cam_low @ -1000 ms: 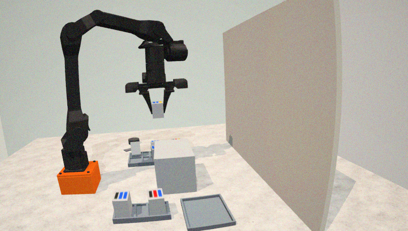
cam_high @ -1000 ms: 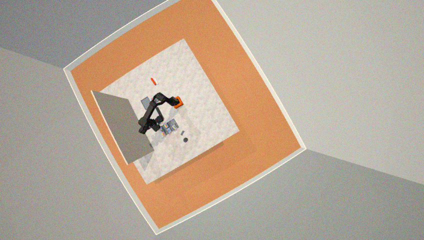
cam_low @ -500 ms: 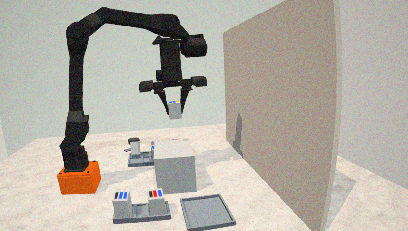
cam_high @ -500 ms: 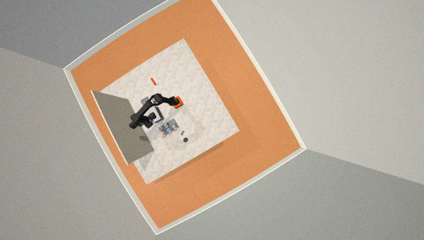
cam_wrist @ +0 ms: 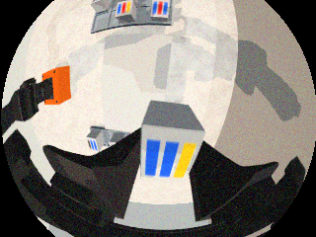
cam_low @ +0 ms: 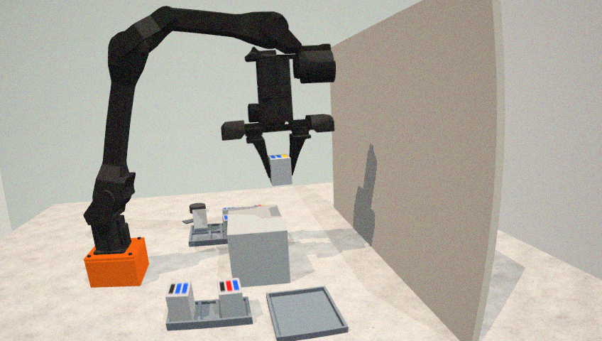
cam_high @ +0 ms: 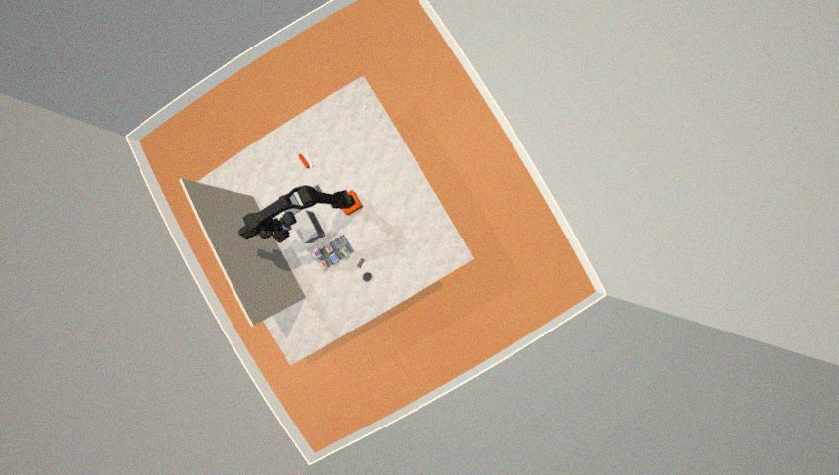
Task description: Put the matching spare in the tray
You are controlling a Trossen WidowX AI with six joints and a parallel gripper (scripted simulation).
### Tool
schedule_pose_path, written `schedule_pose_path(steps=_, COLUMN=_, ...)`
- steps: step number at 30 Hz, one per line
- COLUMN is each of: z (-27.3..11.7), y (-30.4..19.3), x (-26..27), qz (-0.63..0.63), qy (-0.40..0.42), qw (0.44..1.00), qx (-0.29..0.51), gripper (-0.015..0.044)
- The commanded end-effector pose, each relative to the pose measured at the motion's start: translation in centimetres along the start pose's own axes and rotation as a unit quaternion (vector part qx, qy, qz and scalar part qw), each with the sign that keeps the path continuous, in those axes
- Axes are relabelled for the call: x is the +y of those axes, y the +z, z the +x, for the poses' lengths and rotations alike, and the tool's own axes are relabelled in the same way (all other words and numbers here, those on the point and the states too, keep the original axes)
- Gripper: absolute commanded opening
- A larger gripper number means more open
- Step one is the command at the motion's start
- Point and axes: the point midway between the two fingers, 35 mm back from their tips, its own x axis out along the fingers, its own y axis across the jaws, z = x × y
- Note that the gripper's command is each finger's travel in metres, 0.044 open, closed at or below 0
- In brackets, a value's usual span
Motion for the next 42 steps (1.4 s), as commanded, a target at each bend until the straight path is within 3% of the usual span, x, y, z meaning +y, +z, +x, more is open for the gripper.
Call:
schedule_pose_path(steps=1, z=-0.1, y=-2.1, x=-0.7, qz=-0.006, qy=-0.001, qw=1.0, qx=0.001, gripper=0.0)
schedule_pose_path(steps=23, z=0.7, y=-15.9, x=-0.6, qz=-0.037, qy=0.012, qw=0.999, qx=0.007, gripper=0.0)
schedule_pose_path(steps=42, z=1.9, y=-16.4, x=-0.8, qz=-0.038, qy=0.012, qw=0.999, qx=0.007, gripper=0.0)
